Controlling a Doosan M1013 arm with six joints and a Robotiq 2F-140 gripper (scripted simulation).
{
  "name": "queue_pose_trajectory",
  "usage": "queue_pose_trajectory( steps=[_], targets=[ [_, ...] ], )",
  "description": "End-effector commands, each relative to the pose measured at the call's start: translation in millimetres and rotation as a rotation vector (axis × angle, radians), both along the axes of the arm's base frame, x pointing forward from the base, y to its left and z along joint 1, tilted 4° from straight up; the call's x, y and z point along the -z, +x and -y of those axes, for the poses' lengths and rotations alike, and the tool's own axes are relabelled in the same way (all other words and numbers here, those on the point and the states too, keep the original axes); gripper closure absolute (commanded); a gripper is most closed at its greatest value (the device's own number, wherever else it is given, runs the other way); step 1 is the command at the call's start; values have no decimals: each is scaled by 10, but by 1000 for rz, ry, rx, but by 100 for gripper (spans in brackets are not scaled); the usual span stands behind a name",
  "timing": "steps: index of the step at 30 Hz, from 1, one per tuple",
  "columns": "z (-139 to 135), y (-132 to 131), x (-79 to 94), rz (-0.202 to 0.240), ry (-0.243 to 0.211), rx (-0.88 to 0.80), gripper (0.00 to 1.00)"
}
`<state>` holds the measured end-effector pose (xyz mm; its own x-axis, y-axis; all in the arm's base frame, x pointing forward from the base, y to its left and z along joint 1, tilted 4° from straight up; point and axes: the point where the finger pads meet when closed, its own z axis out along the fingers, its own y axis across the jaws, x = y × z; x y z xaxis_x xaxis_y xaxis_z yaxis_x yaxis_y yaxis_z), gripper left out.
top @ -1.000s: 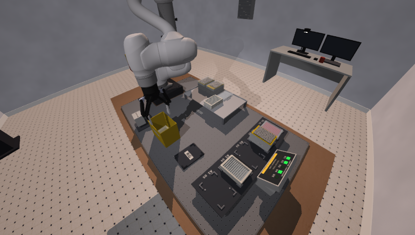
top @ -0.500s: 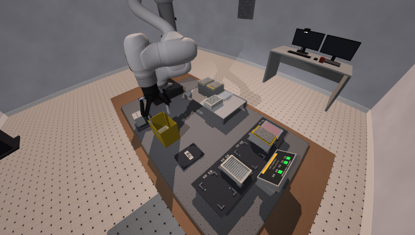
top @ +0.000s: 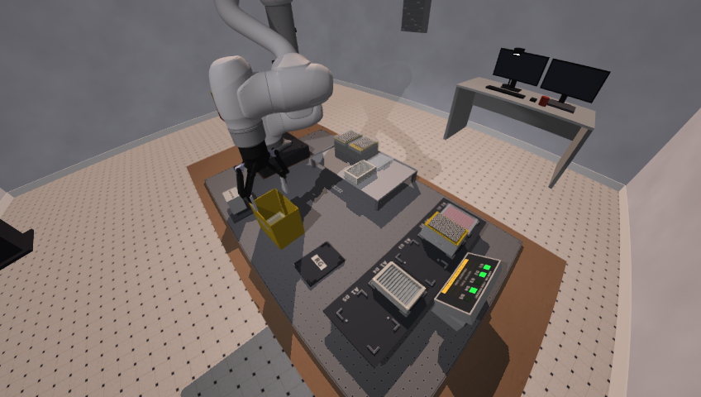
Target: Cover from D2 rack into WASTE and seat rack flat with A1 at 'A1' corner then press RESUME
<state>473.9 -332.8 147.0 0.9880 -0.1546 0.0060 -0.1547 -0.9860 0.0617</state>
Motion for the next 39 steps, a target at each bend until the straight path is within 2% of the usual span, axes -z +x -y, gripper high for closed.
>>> queue_pose_trajectory(
  steps=[1, 7, 39],
  targets=[
    [8, -18, 29, 0, -1, -4, 23],
    [8, -18, 29, 0, -1, -4, 23],
    [-22, -16, -454, 0, -1, -4, 23]
  ],
)
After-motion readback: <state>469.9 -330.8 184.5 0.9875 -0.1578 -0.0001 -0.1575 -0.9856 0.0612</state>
